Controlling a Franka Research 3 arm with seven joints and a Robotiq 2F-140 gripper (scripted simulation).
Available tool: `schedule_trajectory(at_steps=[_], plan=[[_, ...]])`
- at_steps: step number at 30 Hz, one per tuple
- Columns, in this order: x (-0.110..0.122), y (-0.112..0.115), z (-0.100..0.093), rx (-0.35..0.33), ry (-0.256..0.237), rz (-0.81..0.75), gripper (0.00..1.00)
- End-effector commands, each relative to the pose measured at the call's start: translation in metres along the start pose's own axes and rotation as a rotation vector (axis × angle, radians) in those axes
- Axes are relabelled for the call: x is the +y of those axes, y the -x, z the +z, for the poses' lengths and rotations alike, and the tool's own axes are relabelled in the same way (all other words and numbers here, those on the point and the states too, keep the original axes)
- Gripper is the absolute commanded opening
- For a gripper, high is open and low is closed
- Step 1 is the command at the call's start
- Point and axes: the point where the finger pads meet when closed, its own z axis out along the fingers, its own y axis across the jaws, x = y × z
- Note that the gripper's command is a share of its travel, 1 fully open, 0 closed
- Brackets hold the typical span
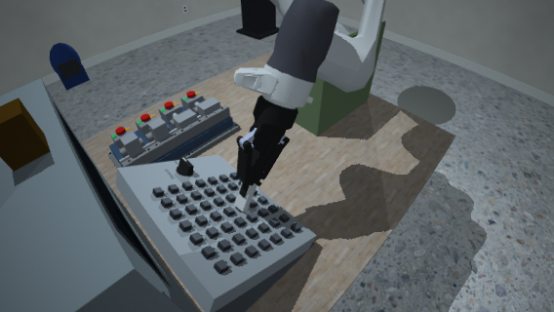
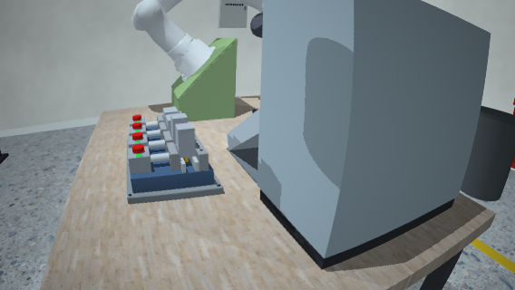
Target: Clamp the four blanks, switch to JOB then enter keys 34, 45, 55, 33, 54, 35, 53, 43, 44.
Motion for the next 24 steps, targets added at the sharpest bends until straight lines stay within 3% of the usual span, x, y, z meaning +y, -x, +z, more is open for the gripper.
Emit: schedule_trajectory(at_steps=[1, 24], plan=[[0.0, 0.001, 0.001, -0.003, -0.002, 0.004, 0.0], [0.0, 0.001, -0.01, -0.003, -0.002, 0.004, 0.0]])
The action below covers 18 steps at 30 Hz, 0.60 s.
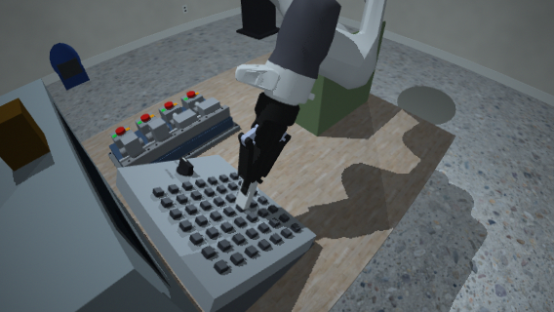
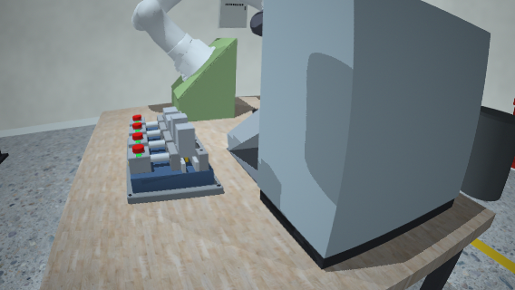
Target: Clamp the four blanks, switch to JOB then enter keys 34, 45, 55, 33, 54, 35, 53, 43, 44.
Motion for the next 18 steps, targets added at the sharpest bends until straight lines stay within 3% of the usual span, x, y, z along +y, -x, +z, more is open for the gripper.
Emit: schedule_trajectory(at_steps=[1, 18], plan=[[0.0, 0.0, -0.003, 0.0, 0.001, 0.005, 0.0], [0.0, 0.0, -0.027, 0.0, 0.001, 0.005, 0.0]])
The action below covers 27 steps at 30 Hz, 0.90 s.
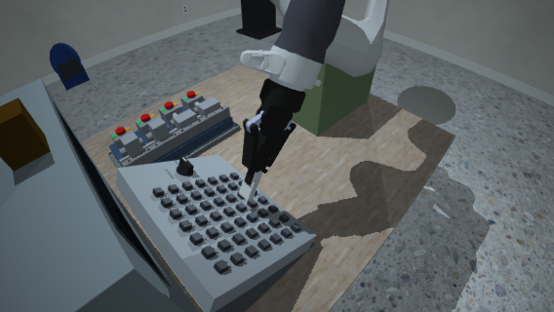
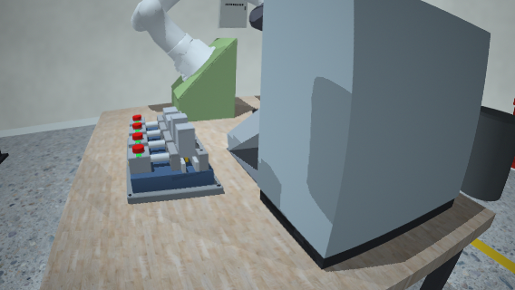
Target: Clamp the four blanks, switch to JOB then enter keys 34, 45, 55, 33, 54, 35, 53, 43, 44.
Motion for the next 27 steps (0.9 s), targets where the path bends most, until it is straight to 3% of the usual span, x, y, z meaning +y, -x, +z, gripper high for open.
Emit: schedule_trajectory(at_steps=[1, 9, 21, 27], plan=[[0.002, -0.003, -0.001, 0.005, 0.006, 0.006, 0.0], [0.001, -0.003, -0.003, 0.005, 0.006, 0.006, 0.0], [-0.031, -0.003, -0.002, 0.005, 0.006, 0.006, 0.0], [-0.032, -0.003, -0.002, 0.005, 0.006, 0.006, 0.0]])
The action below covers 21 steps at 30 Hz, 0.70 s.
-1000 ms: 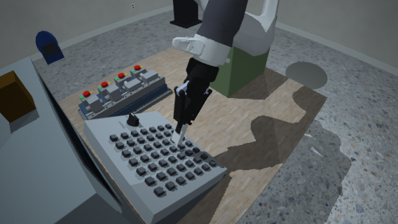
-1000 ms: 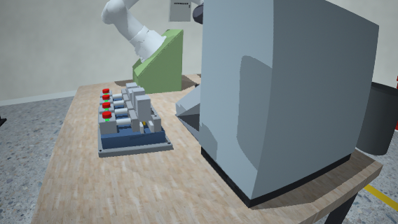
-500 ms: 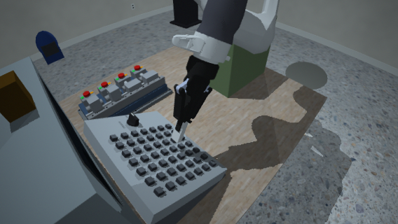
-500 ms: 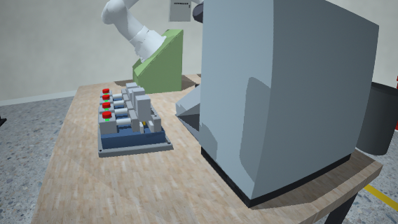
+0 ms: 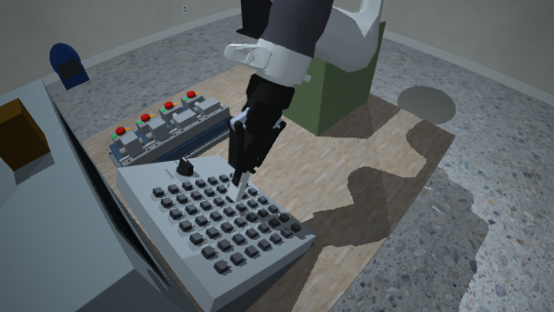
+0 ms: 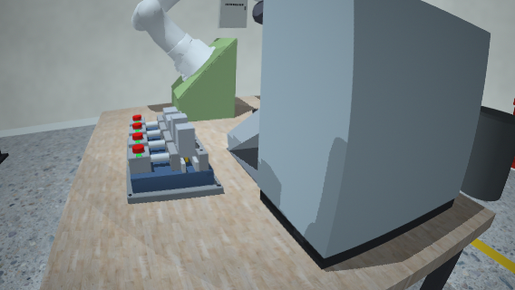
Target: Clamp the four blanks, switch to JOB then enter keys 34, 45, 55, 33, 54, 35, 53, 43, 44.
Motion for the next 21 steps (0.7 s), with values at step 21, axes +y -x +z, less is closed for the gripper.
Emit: schedule_trajectory(at_steps=[21], plan=[[0.001, -0.001, 0.023, 0.005, 0.005, -0.012, 0.0]])
